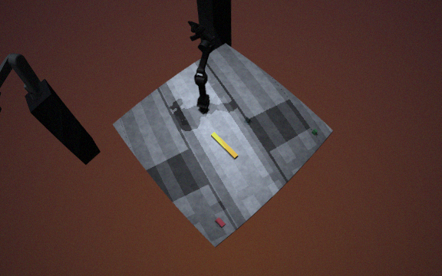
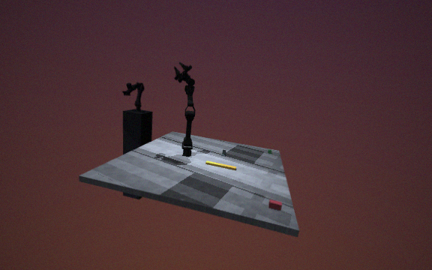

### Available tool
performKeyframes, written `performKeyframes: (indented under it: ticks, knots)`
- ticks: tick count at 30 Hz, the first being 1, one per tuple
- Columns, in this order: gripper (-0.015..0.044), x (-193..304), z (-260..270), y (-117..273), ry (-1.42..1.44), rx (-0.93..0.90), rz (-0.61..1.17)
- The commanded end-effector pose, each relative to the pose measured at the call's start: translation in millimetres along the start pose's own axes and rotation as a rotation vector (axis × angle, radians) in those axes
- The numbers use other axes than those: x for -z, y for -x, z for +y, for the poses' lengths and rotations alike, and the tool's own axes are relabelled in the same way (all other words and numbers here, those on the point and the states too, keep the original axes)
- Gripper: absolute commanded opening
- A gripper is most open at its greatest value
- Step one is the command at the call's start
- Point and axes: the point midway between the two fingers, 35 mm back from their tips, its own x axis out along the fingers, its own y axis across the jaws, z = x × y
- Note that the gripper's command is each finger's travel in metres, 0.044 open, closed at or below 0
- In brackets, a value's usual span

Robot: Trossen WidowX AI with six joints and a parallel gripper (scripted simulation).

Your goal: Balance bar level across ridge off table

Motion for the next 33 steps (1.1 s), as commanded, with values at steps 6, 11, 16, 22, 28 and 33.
performKeyframes:
  ticks: [6,11,16,22,28,33]
  knots:
    - [0.0315,56,17,30,-0.029,-0.081,0.202]
    - [0.0315,83,18,50,0.006,-0.095,0.305]
    - [0.0315,111,19,74,0.02,-0.116,0.419]
    - [0.0315,135,15,100,-0.025,-0.107,0.536]
    - [0.0315,167,13,138,-0.045,-0.123,0.692]
    - [0.0315,187,6,172,-0.036,-0.128,0.813]
